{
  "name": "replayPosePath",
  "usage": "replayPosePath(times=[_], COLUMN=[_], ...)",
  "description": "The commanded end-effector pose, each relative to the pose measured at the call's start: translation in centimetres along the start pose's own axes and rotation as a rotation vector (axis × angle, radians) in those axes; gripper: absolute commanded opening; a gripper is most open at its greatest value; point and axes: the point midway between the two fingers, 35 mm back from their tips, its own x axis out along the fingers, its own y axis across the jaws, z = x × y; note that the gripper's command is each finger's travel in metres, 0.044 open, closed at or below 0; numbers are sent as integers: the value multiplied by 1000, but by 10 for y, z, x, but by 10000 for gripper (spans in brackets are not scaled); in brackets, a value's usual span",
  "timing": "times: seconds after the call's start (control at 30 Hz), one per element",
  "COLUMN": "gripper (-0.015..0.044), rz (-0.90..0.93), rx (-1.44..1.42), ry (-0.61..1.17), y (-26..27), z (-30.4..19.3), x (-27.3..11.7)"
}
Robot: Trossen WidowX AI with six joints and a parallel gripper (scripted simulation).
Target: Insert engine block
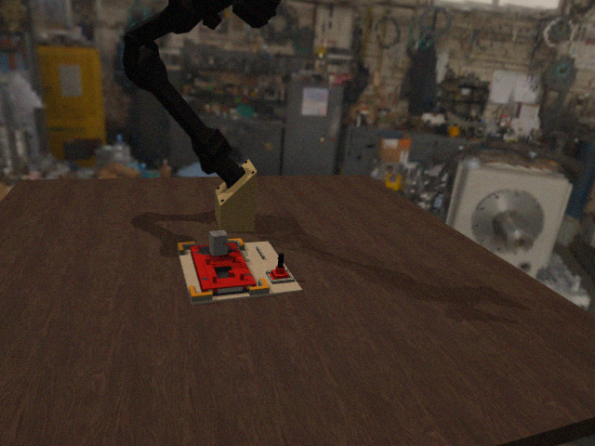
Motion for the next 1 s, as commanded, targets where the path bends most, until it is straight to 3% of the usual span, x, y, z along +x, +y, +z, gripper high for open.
replayPosePath(times=[0.0,0.47,0.97], gripper=[440,440,440], rz=[147,566,971], rx=[4,-14,-89], ry=[-72,-316,-635], y=[39,144,225], z=[24,93,157], x=[-1,-38,-121])
